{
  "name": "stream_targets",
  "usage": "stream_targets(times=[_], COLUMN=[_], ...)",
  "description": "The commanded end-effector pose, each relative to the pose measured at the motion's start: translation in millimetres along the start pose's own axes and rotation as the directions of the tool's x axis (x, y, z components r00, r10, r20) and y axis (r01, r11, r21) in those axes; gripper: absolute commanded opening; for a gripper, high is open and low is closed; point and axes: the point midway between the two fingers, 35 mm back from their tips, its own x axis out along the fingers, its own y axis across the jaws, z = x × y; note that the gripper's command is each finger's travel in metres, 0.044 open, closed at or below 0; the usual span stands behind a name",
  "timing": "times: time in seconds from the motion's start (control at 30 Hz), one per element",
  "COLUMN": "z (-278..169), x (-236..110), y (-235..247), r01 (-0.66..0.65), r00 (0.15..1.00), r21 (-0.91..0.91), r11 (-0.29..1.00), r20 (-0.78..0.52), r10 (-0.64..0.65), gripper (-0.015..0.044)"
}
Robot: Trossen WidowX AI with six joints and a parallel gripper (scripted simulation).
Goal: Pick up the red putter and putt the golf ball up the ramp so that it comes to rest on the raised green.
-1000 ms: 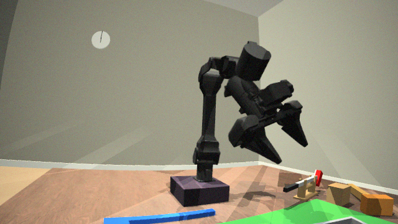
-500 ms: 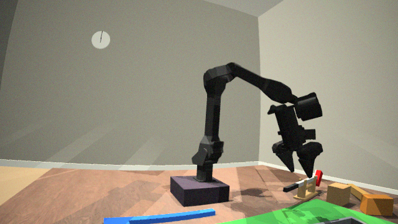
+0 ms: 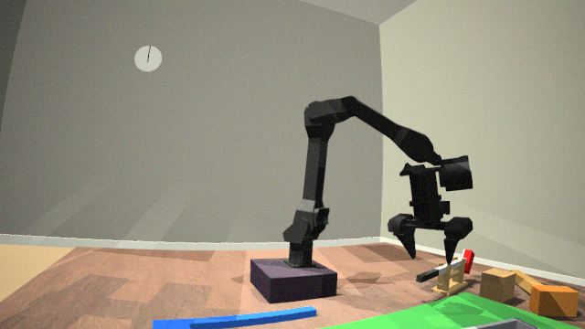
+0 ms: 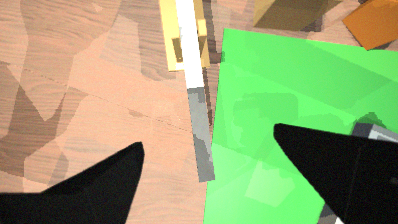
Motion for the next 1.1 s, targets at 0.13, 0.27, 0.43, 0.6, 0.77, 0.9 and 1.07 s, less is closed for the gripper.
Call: stream_targets(times=[0.13,0.27,0.43,0.6,0.77,0.9,1.07], z=[-7,-11,-14,-15,-16,-18,-20], x=[19,32,41,44,51,57,64], y=[3,3,3,3,3,3,4], r01=[-0.014,-0.014,-0.014,-0.014,-0.014,-0.014,-0.014], r00=[1.000,1.000,1.000,1.000,1.000,1.000,1.000], r21=[-0.004,-0.004,-0.004,-0.004,-0.004,-0.004,-0.004], r11=[1.000,1.000,1.000,1.000,1.000,1.000,1.000], r20=[-0.009,-0.009,-0.009,-0.009,-0.010,-0.010,-0.010], r10=[0.013,0.014,0.014,0.014,0.014,0.014,0.014], gripper=[0.0440,0.0440,0.0440,0.0440,0.0440,0.0440,0.0440])
